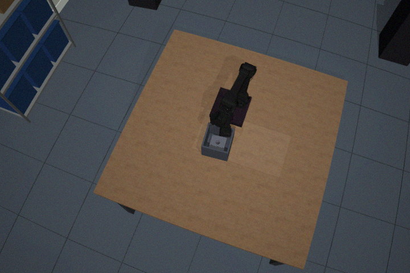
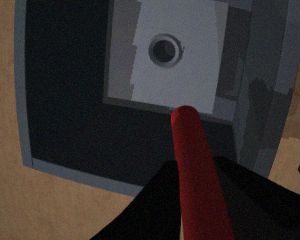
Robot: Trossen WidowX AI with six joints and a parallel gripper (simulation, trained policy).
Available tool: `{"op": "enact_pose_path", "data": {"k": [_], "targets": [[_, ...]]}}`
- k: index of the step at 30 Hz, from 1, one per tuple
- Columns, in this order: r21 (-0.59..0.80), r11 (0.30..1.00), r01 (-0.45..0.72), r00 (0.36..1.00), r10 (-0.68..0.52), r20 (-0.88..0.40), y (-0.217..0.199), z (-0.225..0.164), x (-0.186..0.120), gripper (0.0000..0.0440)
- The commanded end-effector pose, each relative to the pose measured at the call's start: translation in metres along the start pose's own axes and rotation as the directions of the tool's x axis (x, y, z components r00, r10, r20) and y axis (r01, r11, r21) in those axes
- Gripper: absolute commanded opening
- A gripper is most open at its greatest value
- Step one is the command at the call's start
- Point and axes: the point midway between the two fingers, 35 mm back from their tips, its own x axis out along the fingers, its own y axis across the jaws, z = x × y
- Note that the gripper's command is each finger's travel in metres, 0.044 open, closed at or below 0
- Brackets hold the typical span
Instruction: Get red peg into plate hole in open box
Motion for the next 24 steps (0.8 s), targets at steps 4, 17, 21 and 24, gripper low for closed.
{"op": "enact_pose_path", "data": {"k": [4, 17, 21, 24], "targets": [[0.004, 1.000, 0.025, 1.000, -0.025, -0.016, 0.002, 0.015, 0.017, 0.0000], [-0.017, 0.999, 0.050, 0.997, -0.051, -0.064, 0.004, 0.027, 0.055, 0.0002], [-0.027, 0.998, 0.049, 0.996, -0.051, -0.077, 0.006, 0.028, 0.065, 0.0000], [-0.038, 0.998, 0.047, 0.995, -0.050, -0.084, 0.008, 0.029, 0.072, 0.0000]]}}
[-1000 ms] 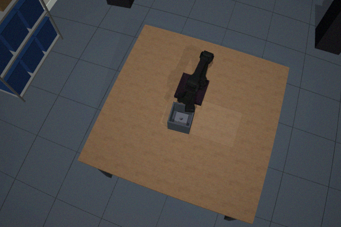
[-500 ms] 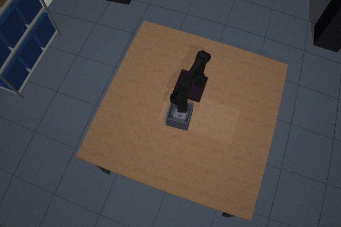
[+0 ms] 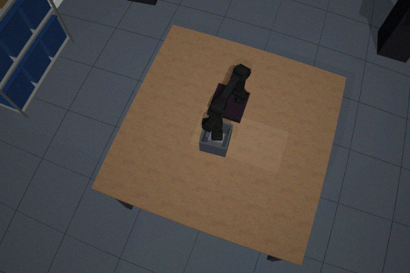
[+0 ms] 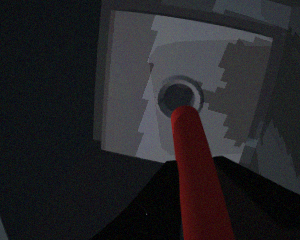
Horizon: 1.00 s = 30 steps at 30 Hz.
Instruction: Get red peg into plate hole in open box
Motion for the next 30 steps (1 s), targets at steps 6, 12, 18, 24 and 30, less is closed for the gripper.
{"op": "enact_pose_path", "data": {"k": [6, 12, 18, 24, 30], "targets": [[-0.038, 0.999, 0.014, 0.999, -0.015, -0.033, 0.001, 0.002, 0.026, 0.0000], [-0.065, 0.998, 0.026, 0.999, -0.028, -0.036, 0.001, 0.004, 0.042, 0.0019], [-0.091, 0.995, 0.040, 0.998, -0.043, -0.038, 0.001, 0.005, 0.052, 0.0053], [-0.099, 0.993, 0.064, 0.996, -0.071, -0.062, -0.002, 0.003, 0.056, 0.0136], [-0.087, 0.995, 0.042, 0.994, -0.051, -0.096, 0.003, 0.007, 0.047, 0.0139]]}}
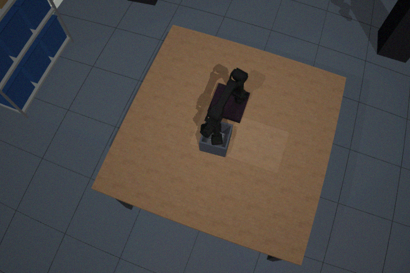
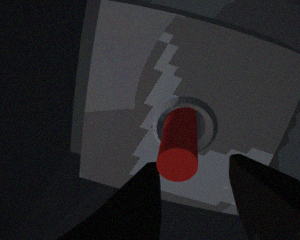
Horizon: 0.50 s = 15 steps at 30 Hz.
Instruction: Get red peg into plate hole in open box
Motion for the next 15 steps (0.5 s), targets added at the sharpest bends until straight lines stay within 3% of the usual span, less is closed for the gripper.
{"op": "enact_pose_path", "data": {"k": [1, 12, 15], "targets": [[-0.004, 1.000, -0.012, 0.999, 0.012, -0.041, 0.005, 0.004, 0.004, 0.0140], [0.009, 0.996, -0.090, 0.993, 0.091, -0.079, 0.019, 0.011, -0.022, 0.0152], [0.013, 0.993, -0.120, 0.988, 0.121, -0.093, 0.023, 0.011, -0.030, 0.0173]]}}
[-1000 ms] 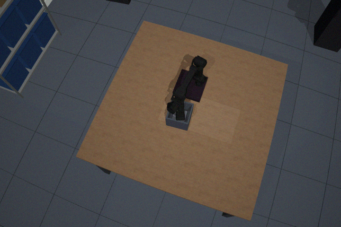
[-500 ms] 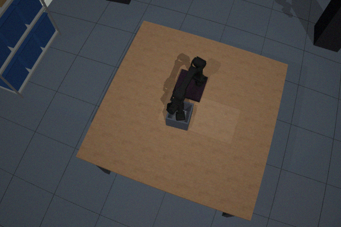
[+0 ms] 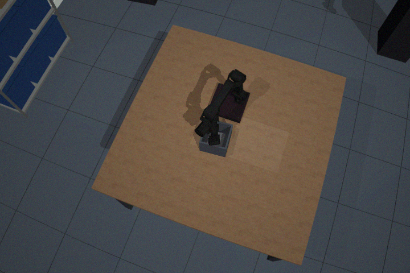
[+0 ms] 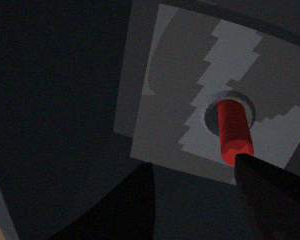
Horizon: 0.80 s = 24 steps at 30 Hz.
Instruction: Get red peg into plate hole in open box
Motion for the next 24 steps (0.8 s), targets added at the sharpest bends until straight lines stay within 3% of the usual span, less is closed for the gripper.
{"op": "enact_pose_path", "data": {"k": [1, 18, 24], "targets": [[0.000, 0.999, -0.042, 0.999, 0.042, -0.018, 0.007, 0.001, -0.010, 0.0180], [0.005, 0.983, -0.182, 0.980, 0.182, -0.085, 0.027, 0.003, -0.049, 0.0267], [-0.027, 0.975, -0.220, 0.973, 0.217, -0.082, 0.033, 0.009, -0.062, 0.0238]]}}
